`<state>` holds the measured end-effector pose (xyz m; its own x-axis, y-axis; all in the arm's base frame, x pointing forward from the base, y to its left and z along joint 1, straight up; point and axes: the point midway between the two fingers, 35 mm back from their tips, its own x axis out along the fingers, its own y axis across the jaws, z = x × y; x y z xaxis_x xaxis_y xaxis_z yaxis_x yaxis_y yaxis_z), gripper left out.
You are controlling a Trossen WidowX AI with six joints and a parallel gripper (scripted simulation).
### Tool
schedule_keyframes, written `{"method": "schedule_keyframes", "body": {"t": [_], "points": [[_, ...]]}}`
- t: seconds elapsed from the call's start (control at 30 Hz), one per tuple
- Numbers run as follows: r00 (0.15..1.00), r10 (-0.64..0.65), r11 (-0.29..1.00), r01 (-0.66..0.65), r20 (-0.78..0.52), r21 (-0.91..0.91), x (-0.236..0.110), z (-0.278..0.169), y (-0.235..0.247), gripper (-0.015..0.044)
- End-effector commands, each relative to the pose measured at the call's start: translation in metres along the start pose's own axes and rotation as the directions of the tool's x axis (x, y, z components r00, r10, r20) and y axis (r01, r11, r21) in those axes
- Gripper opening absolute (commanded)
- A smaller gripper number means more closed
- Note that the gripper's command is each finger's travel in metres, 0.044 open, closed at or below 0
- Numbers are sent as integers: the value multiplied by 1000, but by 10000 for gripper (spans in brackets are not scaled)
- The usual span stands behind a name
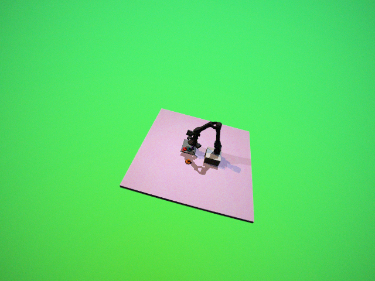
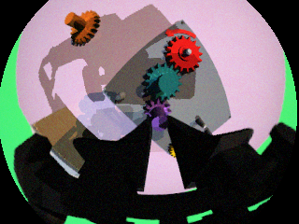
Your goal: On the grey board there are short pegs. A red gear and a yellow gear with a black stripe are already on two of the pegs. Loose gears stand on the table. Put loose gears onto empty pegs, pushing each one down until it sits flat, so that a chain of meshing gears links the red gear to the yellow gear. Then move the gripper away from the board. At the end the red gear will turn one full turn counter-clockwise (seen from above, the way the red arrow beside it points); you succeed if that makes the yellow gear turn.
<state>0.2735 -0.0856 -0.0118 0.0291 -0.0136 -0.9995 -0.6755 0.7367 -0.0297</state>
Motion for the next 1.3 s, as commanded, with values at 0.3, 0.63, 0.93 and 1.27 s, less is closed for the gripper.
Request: {"method": "schedule_keyframes", "body": {"t": [0.3,0.63,0.93,1.27], "points": [[1000,0,956,0,1,295,2,0,1,0],[1000,0,976,0,2,216,-7,1,0,140],[1000,-1,977,0,2,213,-47,1,0,140],[1000,7,929,-13,19,369,-40,113,57,403]]}}
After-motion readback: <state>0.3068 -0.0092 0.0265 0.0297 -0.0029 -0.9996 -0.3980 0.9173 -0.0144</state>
